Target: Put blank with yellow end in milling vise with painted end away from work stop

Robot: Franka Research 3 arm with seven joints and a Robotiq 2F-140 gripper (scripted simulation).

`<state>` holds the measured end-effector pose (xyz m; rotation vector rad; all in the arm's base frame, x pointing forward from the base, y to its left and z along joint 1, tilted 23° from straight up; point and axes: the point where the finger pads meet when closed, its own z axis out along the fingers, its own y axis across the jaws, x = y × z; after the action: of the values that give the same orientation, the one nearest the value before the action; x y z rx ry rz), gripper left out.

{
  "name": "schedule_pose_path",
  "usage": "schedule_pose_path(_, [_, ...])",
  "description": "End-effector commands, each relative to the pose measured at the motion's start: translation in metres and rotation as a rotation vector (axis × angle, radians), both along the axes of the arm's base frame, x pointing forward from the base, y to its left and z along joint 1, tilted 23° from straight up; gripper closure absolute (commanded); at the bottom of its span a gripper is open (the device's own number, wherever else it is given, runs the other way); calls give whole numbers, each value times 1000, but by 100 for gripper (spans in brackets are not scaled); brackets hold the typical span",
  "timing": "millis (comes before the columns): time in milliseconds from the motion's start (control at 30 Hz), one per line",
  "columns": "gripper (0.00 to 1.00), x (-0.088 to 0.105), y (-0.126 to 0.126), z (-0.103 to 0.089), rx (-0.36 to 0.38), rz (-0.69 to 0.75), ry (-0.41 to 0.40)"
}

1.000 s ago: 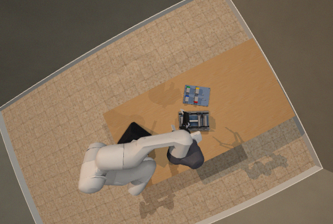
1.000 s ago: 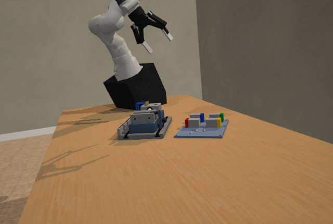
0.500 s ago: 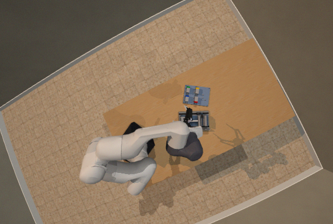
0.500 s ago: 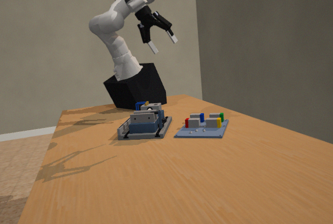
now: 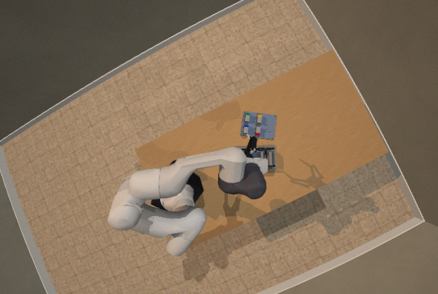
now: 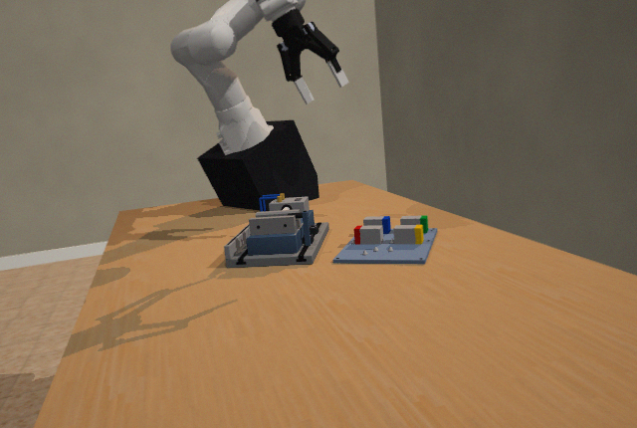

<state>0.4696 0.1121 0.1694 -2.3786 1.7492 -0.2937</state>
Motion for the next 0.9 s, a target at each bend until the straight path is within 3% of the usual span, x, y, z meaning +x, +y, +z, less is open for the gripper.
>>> schedule_pose_path(0, [0, 4, 0, 1, 20, -104, -5])
schedule_pose_path(133, [0, 4, 0, 1, 20, -104, -5])
schedule_pose_path(167, [0, 9, 1, -1, -2, -86, -6])
schedule_pose_path(300, [0, 37, 7, -6, -31, -267, -19])
schedule_pose_path(700, [0, 37, 7, -6, -31, -267, -19])
schedule_pose_path(733, [0, 44, 8, -7, -53, -248, -22])
schedule_pose_path(867, [0, 72, 14, -12, -77, -430, -34])
